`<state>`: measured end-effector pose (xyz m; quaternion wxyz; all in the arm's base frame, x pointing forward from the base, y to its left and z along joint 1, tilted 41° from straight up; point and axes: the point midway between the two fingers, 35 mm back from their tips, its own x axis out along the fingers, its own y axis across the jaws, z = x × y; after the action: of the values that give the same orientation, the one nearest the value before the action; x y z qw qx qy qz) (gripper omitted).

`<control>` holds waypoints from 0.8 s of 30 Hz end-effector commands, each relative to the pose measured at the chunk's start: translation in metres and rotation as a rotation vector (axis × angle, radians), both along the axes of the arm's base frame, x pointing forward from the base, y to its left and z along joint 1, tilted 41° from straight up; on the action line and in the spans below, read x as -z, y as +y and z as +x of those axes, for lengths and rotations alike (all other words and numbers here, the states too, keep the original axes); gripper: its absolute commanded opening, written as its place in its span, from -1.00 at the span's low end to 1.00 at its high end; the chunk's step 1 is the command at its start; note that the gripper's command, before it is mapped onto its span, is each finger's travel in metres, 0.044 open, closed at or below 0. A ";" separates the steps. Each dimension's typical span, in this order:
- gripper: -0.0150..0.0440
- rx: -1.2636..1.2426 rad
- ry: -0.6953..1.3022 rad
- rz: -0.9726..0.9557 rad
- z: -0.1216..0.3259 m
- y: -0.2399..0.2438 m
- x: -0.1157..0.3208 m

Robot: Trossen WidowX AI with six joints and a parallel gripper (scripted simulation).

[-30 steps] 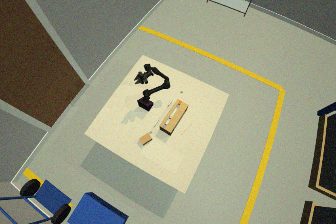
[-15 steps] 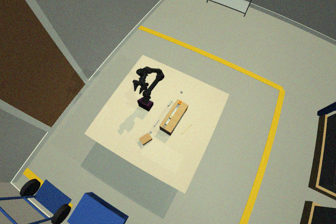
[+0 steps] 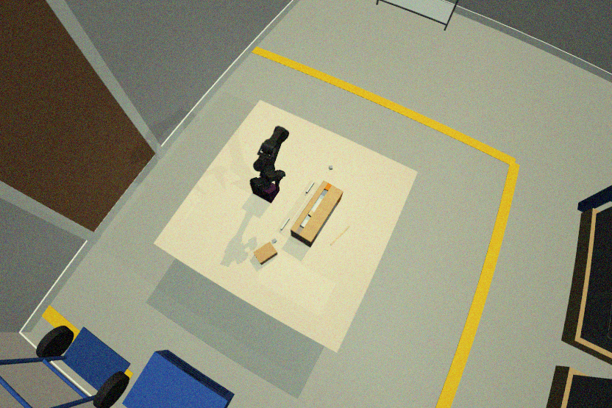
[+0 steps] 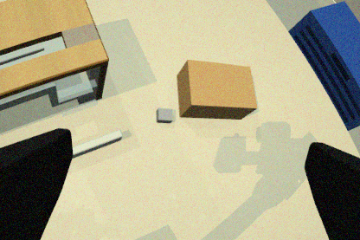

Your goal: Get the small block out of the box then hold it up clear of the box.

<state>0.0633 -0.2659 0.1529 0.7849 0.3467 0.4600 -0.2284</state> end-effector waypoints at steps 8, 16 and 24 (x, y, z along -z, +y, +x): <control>0.86 0.247 0.070 0.751 0.123 0.034 0.060; 0.86 0.451 0.370 1.135 0.178 0.079 0.100; 0.86 0.613 0.646 1.309 0.206 0.117 0.127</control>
<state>0.2555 -0.1690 0.0391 0.2420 0.7613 0.5734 -0.1818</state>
